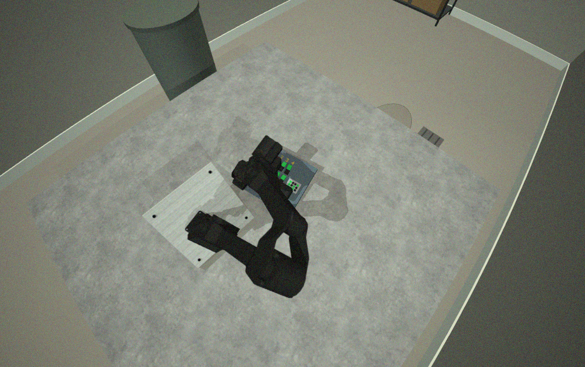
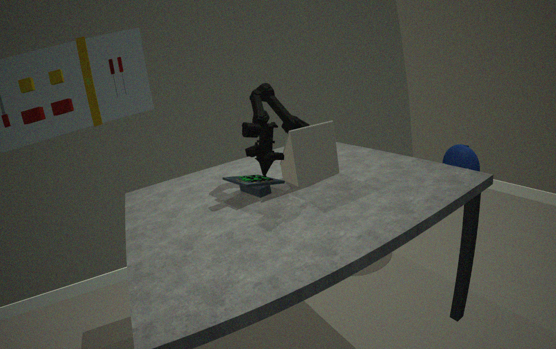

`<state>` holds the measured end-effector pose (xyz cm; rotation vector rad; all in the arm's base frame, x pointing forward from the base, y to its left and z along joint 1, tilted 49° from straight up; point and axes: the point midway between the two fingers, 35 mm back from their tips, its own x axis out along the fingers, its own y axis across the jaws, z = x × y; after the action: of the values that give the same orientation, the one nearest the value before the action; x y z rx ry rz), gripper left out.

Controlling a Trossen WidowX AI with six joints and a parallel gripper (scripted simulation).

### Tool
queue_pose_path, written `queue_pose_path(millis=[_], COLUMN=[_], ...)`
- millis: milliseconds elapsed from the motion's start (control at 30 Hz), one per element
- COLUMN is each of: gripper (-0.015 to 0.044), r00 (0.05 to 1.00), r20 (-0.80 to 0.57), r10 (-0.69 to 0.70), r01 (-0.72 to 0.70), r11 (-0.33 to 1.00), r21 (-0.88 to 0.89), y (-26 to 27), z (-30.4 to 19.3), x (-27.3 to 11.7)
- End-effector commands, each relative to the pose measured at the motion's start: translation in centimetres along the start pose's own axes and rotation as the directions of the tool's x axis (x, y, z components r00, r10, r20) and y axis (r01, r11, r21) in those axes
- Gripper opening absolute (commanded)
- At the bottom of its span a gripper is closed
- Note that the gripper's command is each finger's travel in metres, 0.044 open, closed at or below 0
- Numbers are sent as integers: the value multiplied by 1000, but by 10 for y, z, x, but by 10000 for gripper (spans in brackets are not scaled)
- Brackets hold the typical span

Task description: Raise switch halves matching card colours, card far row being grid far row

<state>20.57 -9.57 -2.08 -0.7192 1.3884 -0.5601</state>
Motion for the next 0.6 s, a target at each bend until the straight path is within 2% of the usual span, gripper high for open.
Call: queue_pose_path(millis=[0,567], gripper=[0,0], r00=[1000,1000], r20=[1,1], r10=[-2,-2], r01=[2,2], r11=[1000,1000], r21=[-5,-5], y=[0,0], z=[0,0], x=[0,2])
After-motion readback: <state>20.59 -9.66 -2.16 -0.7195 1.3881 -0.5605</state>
